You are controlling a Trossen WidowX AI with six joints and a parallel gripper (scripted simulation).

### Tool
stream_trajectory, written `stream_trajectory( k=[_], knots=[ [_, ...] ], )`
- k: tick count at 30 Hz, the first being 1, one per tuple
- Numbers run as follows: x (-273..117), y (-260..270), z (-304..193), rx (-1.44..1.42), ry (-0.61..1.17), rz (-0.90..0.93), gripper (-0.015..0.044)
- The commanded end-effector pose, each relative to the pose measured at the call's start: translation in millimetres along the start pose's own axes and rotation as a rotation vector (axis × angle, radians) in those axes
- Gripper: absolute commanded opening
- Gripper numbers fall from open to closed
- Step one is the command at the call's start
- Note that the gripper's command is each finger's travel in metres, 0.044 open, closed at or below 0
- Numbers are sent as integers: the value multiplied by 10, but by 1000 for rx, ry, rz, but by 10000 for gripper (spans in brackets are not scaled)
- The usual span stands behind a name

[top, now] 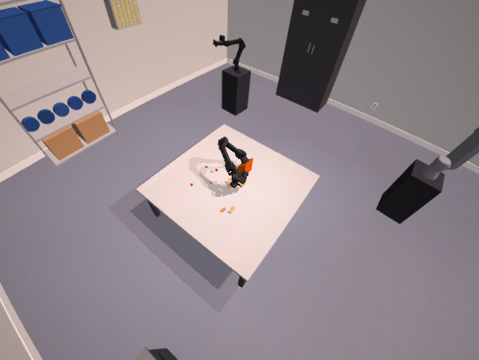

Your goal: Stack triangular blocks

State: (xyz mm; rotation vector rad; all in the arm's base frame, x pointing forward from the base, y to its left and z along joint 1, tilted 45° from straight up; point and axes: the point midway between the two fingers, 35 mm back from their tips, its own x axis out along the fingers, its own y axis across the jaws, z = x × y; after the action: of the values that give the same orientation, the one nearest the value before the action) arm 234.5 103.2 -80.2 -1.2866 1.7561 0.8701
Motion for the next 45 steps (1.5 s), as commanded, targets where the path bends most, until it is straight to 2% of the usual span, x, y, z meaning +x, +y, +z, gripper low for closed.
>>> stream_trajectory(
  k=[1,24,45],
  knots=[
    [-16,-11,24,-142,18,-20,0],
    [-29,3,55,-926,152,-47,0],
    [-57,12,92,-1637,304,6,0]
  ],
)
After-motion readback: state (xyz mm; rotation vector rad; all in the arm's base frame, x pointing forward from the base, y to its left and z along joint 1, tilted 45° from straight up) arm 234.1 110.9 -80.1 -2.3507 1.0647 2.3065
